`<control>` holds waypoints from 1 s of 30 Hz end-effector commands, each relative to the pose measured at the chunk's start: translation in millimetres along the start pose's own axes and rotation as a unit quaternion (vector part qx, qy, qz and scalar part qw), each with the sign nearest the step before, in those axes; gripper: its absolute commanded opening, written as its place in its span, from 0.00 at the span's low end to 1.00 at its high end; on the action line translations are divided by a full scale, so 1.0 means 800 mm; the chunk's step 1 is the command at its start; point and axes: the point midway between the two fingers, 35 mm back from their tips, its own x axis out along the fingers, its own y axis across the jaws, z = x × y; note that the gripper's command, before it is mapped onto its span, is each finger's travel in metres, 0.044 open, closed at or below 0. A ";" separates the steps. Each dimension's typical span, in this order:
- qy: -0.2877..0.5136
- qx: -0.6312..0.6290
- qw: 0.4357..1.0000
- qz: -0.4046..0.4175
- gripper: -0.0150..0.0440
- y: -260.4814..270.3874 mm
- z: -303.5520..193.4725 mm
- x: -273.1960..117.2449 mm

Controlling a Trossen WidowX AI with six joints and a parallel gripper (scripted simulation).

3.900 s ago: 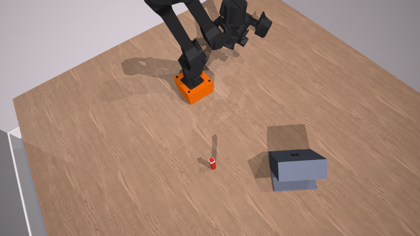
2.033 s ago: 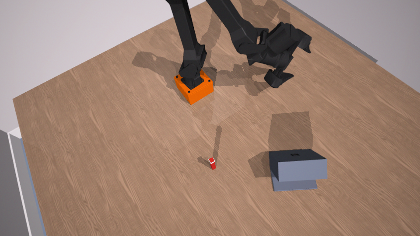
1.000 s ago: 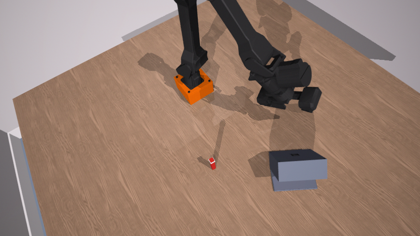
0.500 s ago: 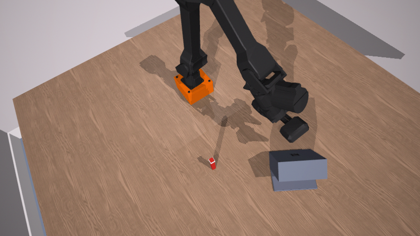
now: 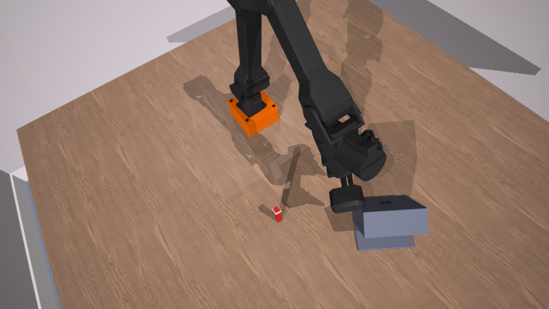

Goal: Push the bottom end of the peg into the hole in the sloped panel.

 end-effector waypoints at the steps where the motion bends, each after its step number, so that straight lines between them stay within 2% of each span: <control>1: 0.021 0.062 0.998 0.002 1.00 -0.012 -0.018 -0.005; 15: 0.096 0.272 0.957 0.003 1.00 -0.048 -0.091 -0.029; 30: 0.170 0.477 0.862 -0.001 1.00 -0.066 -0.171 -0.066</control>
